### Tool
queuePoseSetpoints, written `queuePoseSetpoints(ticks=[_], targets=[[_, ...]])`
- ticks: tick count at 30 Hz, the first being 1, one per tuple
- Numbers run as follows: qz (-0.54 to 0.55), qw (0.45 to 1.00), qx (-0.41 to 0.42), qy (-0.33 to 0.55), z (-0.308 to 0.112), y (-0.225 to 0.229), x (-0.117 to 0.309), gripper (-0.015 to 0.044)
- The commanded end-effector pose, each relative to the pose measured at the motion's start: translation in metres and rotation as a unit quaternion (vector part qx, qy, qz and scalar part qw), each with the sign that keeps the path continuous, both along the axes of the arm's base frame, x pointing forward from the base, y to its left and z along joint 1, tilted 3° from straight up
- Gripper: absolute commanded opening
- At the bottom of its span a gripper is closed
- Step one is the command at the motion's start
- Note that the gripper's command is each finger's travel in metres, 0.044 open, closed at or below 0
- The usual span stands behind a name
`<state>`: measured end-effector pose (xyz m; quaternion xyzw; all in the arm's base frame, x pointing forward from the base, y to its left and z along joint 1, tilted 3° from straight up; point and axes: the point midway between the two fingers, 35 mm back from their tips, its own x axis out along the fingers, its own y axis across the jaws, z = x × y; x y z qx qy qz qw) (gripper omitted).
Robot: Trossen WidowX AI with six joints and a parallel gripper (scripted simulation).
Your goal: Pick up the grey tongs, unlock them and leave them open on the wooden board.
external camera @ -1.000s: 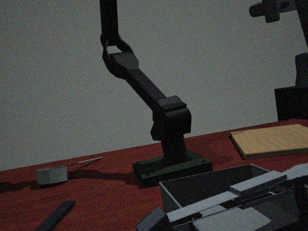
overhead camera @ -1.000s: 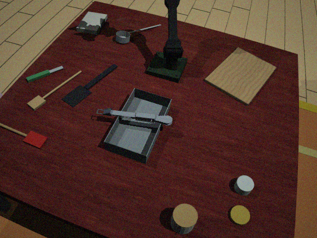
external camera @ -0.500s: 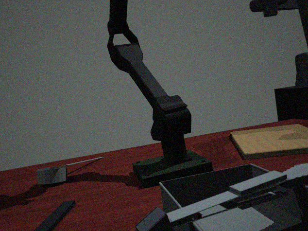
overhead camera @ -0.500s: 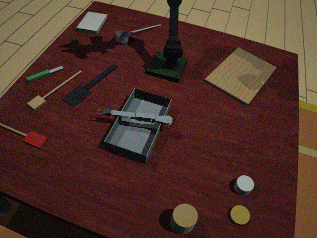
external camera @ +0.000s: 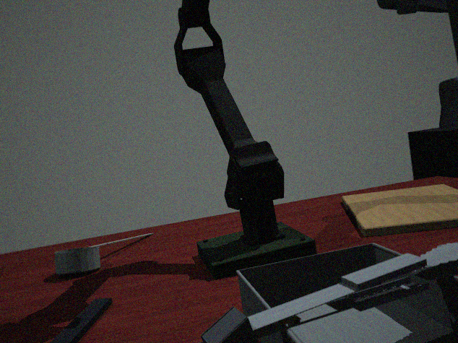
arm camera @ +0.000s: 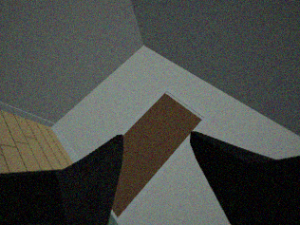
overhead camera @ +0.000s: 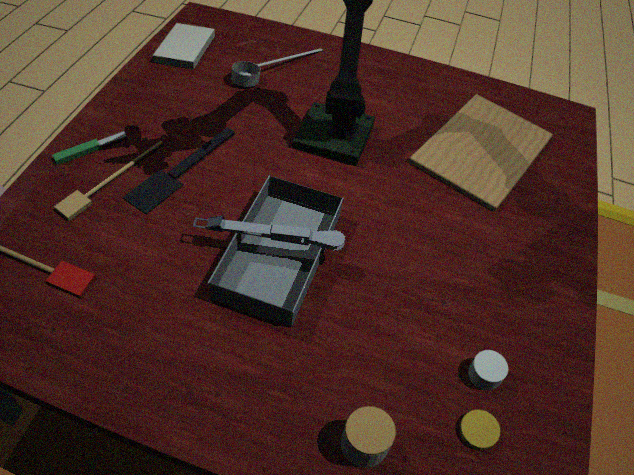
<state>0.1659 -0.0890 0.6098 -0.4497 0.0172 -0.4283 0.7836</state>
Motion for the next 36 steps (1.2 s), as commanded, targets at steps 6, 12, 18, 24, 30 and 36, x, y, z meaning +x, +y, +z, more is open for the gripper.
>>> queuePoseSetpoints(ticks=[6, 12, 18, 24, 30, 36], targets=[[0.144, 0.982, 0.122, -0.007, -0.074, 0.021, 0.117, 0.0260], [0.205, 0.937, 0.281, -0.023, -0.143, 0.026, 0.173, 0.0260], [0.221, 0.882, 0.416, -0.028, -0.202, 0.031, 0.205, 0.0260], [0.197, 0.799, 0.566, -0.041, -0.270, 0.033, 0.226, 0.0260], [0.135, 0.694, 0.704, -0.064, -0.339, 0.037, 0.235, 0.0260], [0.034, 0.573, 0.813, -0.100, -0.405, 0.041, 0.231, 0.0260]])
